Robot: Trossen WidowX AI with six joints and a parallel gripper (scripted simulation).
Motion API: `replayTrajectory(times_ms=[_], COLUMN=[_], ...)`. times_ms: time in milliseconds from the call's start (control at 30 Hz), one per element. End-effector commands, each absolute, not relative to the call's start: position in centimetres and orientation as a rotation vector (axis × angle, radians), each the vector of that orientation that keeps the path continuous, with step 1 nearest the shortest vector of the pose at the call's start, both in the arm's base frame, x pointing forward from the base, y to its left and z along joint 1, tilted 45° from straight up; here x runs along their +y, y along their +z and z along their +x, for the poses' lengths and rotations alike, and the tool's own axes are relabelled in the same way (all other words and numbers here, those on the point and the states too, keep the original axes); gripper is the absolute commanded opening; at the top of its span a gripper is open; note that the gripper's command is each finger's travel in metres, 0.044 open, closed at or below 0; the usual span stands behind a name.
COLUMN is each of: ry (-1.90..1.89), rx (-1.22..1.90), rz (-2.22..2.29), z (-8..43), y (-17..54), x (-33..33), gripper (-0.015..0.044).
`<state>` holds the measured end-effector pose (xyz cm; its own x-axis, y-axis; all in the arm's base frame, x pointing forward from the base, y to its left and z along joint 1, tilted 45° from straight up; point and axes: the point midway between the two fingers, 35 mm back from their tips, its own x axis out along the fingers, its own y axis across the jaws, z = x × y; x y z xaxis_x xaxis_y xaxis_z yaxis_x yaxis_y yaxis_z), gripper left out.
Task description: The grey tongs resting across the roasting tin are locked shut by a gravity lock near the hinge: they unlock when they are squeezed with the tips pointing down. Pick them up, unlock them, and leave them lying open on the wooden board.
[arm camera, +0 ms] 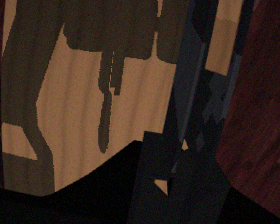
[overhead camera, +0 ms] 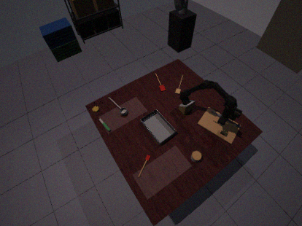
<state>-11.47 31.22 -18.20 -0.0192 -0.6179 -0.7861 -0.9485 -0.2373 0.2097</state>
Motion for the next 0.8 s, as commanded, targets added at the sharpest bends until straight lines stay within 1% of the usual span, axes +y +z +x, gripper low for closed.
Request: replayTrajectory(times_ms=[0,767], ry=[1.195,1.374], rx=[1.595,1.425], rz=[-1.813,-1.562], z=[-11.6,-11.6], y=[-18.2,-19.5], x=[31.6,31.4], gripper=[-0.015,-0.015])
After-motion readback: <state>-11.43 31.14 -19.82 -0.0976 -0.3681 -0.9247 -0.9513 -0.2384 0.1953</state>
